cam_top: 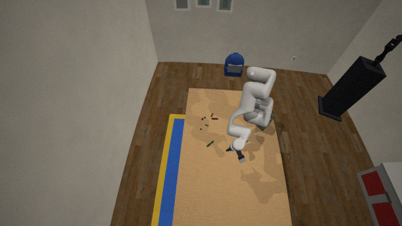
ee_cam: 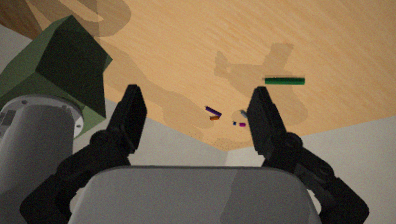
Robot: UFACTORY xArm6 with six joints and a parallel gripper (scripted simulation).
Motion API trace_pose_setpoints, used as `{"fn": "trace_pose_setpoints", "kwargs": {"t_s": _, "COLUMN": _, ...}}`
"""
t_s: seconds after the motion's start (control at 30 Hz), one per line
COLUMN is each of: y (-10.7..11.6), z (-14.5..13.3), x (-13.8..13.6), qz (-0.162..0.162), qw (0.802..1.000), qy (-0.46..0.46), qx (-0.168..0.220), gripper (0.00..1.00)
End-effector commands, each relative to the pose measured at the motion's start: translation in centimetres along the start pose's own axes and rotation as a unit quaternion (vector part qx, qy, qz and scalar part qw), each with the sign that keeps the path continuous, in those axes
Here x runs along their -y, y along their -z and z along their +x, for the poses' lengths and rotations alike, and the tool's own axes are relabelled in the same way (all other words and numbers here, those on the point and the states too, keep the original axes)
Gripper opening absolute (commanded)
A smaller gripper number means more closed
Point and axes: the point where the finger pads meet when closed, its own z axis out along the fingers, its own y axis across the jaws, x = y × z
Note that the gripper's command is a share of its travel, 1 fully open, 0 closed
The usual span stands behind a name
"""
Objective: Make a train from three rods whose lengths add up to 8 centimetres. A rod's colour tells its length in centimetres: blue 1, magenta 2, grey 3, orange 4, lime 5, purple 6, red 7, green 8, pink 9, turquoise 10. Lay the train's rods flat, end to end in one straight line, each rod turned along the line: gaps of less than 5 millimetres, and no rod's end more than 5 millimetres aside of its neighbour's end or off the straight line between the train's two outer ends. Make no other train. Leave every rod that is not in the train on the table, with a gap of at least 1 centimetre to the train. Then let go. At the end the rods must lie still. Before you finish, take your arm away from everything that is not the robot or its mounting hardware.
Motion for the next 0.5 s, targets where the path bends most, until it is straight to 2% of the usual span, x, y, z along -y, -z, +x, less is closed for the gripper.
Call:
{"fn": "trace_pose_setpoints", "kwargs": {"t_s": 0.0, "y": 0.2, "z": -0.8, "x": -1.1, "qz": 0.011, "qw": 0.999, "qy": -0.040, "qx": 0.013, "gripper": 1.00}}
{"fn": "trace_pose_setpoints", "kwargs": {"t_s": 0.07, "y": 0.3, "z": -2.2, "x": -2.5, "qz": 0.022, "qw": 0.994, "qy": -0.103, "qx": 0.031, "gripper": 1.00}}
{"fn": "trace_pose_setpoints", "kwargs": {"t_s": 0.23, "y": 0.5, "z": -4.2, "x": -4.3, "qz": 0.036, "qw": 0.980, "qy": -0.187, "qx": 0.054, "gripper": 1.00}}
{"fn": "trace_pose_setpoints", "kwargs": {"t_s": 0.47, "y": 0.6, "z": -7.6, "x": -7.1, "qz": 0.054, "qw": 0.943, "qy": -0.316, "qx": 0.088, "gripper": 1.00}}
